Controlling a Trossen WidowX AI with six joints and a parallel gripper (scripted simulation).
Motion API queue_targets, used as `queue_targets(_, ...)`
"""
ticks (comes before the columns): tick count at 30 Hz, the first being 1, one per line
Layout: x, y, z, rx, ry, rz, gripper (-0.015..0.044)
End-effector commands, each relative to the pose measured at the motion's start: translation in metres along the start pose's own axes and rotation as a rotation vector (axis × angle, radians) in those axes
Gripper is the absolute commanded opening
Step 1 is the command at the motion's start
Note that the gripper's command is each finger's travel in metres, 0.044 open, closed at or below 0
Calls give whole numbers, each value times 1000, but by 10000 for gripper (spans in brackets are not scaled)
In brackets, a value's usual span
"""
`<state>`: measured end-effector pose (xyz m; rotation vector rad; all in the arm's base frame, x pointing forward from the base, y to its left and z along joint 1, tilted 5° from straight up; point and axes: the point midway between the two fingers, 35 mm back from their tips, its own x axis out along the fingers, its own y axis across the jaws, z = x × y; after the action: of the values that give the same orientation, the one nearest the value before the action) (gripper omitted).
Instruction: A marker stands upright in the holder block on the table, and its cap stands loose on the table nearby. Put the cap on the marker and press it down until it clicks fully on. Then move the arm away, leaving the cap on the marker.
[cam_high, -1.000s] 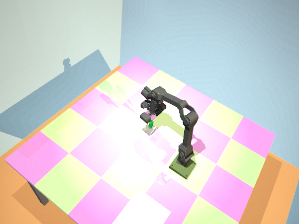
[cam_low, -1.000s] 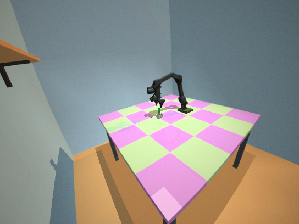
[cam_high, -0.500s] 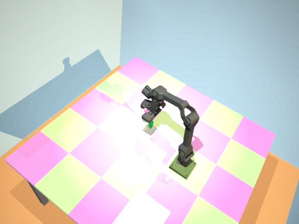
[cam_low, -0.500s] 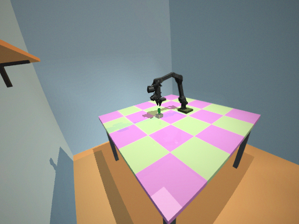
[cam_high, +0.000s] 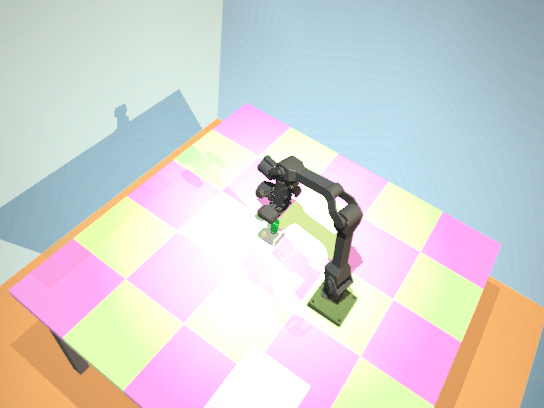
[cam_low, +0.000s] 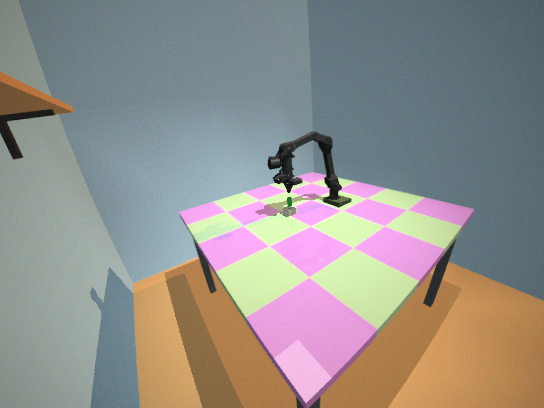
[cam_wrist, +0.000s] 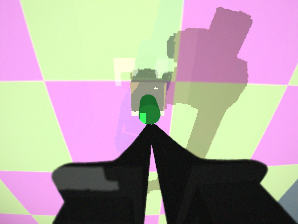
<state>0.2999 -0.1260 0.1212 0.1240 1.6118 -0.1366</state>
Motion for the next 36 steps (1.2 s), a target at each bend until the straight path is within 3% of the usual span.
queue_targets(1,3,0,0,-5,1,0,0)
queue_targets(27,41,0,0,-5,1,-1,0)
queue_targets(36,20,-1,4,-1,-8,-2,0)
